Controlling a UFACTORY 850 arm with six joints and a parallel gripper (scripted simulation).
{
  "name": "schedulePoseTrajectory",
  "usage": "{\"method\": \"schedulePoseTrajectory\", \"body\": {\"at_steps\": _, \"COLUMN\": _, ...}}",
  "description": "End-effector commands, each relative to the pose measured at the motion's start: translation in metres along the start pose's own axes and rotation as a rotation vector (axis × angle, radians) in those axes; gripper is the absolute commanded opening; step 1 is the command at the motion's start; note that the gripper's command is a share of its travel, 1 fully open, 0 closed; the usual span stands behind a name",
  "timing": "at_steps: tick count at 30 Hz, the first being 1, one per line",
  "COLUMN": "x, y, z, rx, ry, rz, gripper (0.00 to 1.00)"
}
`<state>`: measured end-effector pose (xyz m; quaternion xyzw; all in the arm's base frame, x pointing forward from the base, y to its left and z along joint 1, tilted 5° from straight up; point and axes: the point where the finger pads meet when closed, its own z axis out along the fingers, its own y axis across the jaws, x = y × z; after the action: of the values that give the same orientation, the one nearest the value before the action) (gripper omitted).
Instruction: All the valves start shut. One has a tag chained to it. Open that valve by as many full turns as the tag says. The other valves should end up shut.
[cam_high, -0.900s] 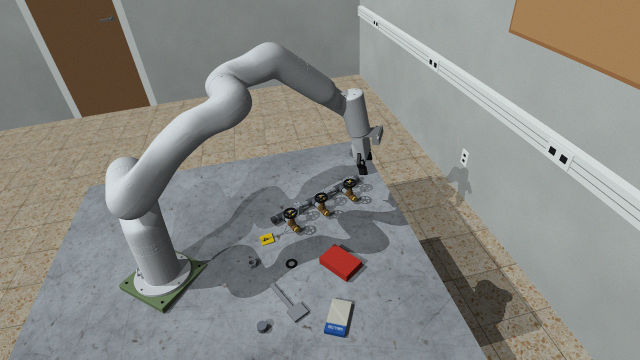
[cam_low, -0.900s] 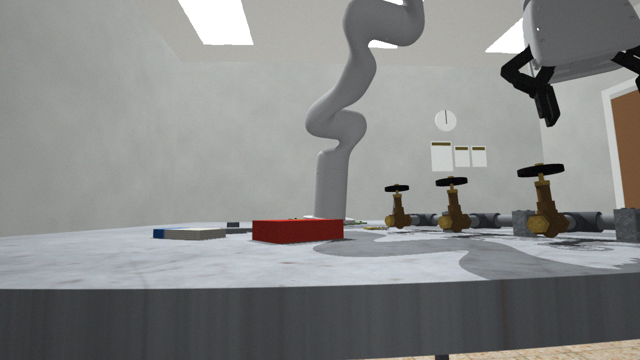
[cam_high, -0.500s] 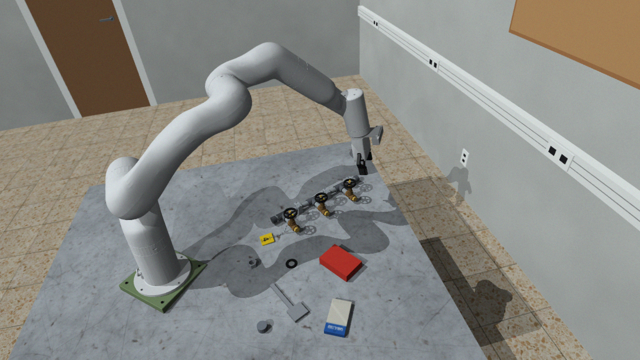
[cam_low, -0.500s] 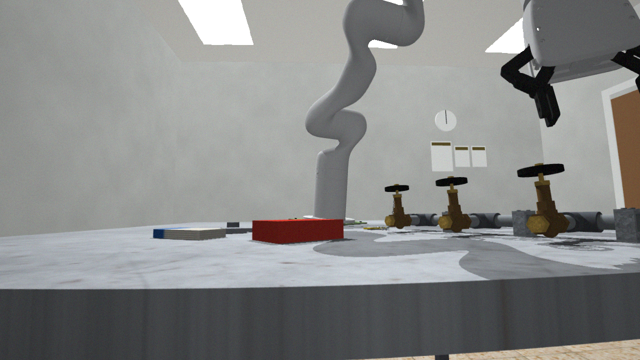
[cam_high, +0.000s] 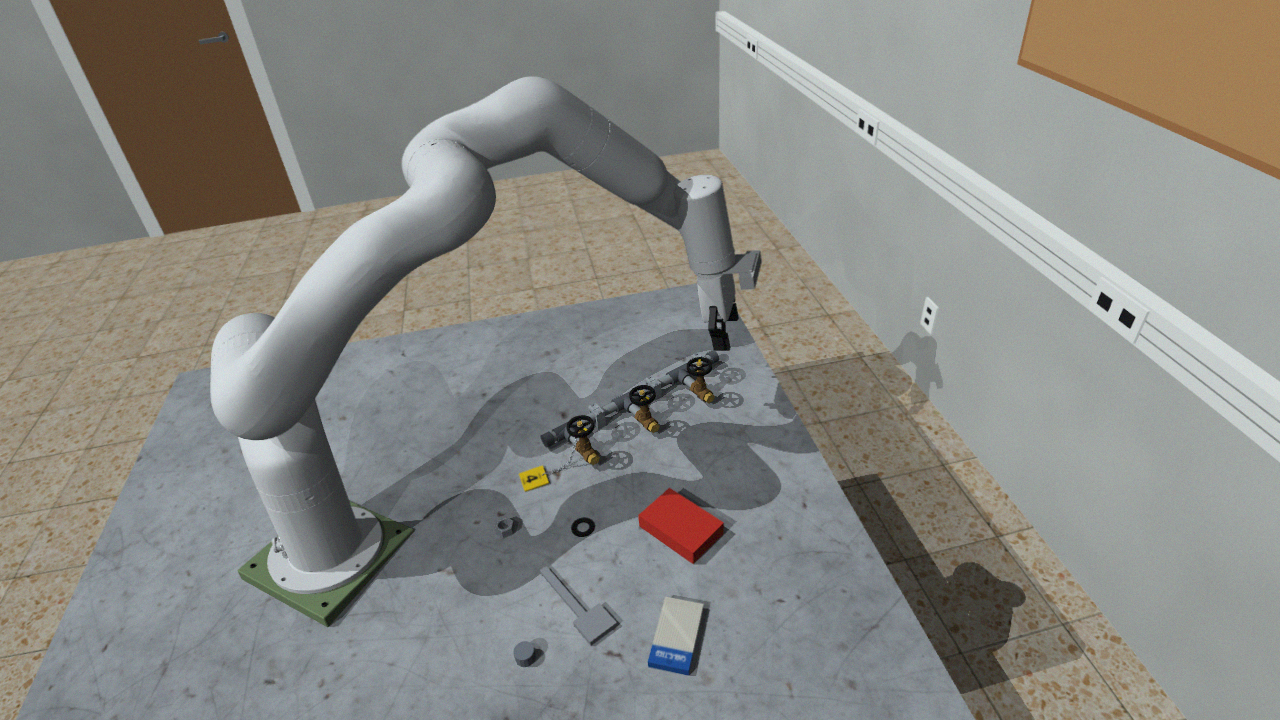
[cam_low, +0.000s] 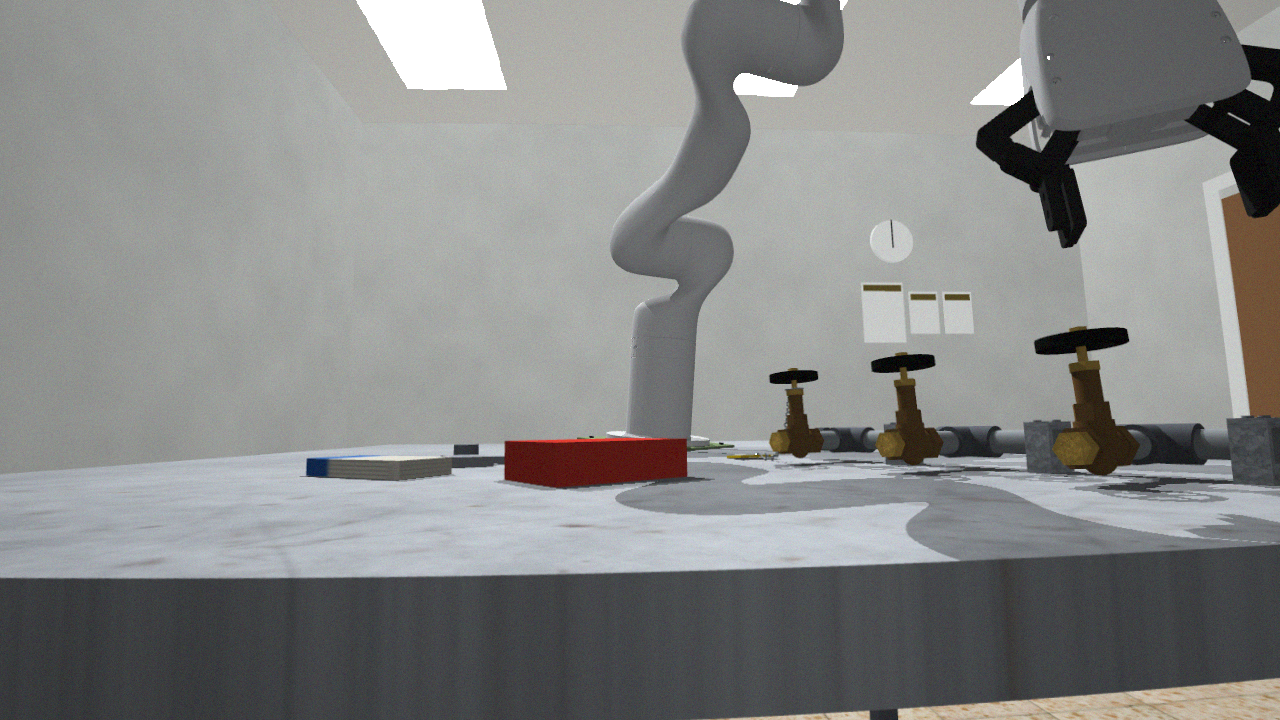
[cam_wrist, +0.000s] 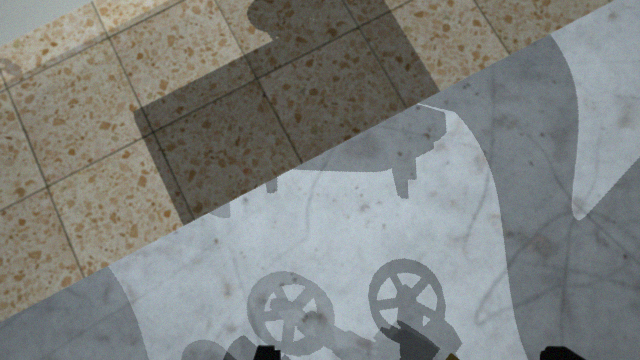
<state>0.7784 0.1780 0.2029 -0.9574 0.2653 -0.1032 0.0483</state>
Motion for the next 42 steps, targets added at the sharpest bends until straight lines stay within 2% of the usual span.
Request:
{"method": "schedulePoseTrajectory", "body": {"at_steps": 1, "x": -0.017, "y": 0.027, "z": -0.022, "rx": -0.001, "ry": -0.015, "rz": -0.057, "gripper": 1.00}}
{"method": "schedulePoseTrajectory", "body": {"at_steps": 5, "x": -0.030, "y": 0.045, "z": -0.034, "rx": -0.004, "ry": -0.027, "rz": -0.091, "gripper": 1.00}}
{"method": "schedulePoseTrajectory", "body": {"at_steps": 7, "x": -0.030, "y": 0.045, "z": -0.034, "rx": -0.004, "ry": -0.027, "rz": -0.091, "gripper": 1.00}}
{"method": "schedulePoseTrajectory", "body": {"at_steps": 8, "x": -0.040, "y": 0.059, "z": -0.042, "rx": -0.007, "ry": -0.035, "rz": -0.116, "gripper": 1.00}}
{"method": "schedulePoseTrajectory", "body": {"at_steps": 22, "x": -0.096, "y": 0.127, "z": -0.074, "rx": -0.015, "ry": -0.075, "rz": -0.229, "gripper": 1.00}}
{"method": "schedulePoseTrajectory", "body": {"at_steps": 24, "x": -0.096, "y": 0.127, "z": -0.074, "rx": -0.015, "ry": -0.075, "rz": -0.229, "gripper": 1.00}}
{"method": "schedulePoseTrajectory", "body": {"at_steps": 25, "x": -0.110, "y": 0.143, "z": -0.080, "rx": -0.016, "ry": -0.083, "rz": -0.254, "gripper": 1.00}}
{"method": "schedulePoseTrajectory", "body": {"at_steps": 39, "x": -0.184, "y": 0.220, "z": -0.100, "rx": -0.020, "ry": -0.123, "rz": -0.366, "gripper": 1.00}}
{"method": "schedulePoseTrajectory", "body": {"at_steps": 41, "x": -0.184, "y": 0.220, "z": -0.100, "rx": -0.020, "ry": -0.123, "rz": -0.366, "gripper": 1.00}}
{"method": "schedulePoseTrajectory", "body": {"at_steps": 42, "x": -0.202, "y": 0.237, "z": -0.103, "rx": -0.020, "ry": -0.131, "rz": -0.390, "gripper": 1.00}}
